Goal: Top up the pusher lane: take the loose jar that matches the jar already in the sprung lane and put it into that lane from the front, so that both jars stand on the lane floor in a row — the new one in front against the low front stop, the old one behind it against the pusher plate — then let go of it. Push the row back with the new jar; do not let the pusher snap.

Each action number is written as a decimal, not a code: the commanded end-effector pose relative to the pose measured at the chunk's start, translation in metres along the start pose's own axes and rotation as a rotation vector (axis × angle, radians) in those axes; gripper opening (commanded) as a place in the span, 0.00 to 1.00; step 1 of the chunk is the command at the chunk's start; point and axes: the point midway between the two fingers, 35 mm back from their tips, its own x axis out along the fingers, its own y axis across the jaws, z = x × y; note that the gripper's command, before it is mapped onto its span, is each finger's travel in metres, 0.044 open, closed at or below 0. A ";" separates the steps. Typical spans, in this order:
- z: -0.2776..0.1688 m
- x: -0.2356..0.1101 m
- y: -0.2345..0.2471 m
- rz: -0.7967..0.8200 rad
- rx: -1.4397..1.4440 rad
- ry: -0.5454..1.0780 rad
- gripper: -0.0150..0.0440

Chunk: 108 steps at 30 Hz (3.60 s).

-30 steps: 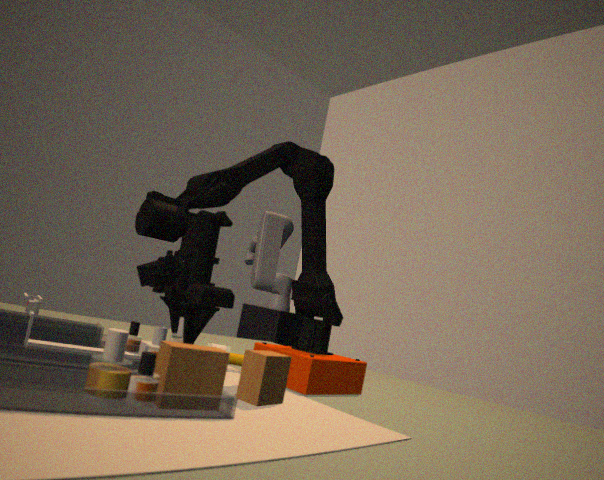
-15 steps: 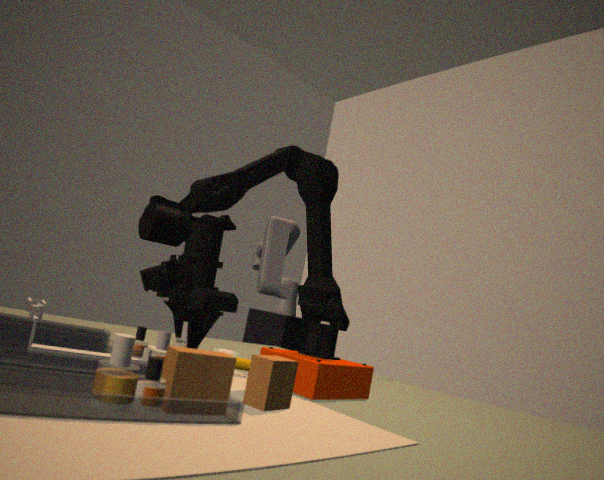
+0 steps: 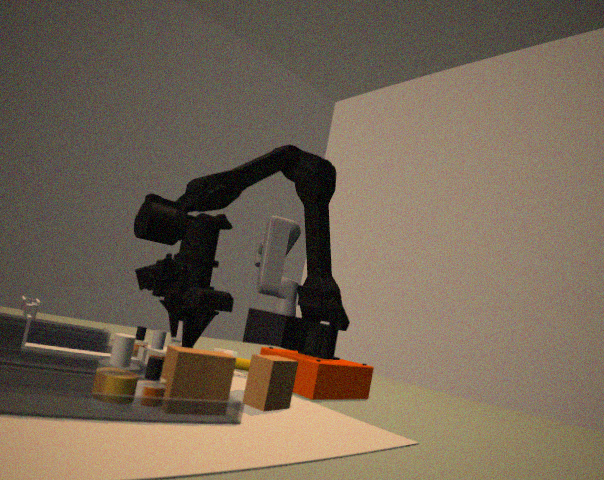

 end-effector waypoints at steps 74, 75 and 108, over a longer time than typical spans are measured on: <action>0.032 -0.009 -0.001 0.001 0.001 -0.044 0.25; 0.032 -0.009 -0.001 0.001 0.001 -0.044 0.25; 0.032 -0.007 -0.001 0.001 0.001 -0.044 0.25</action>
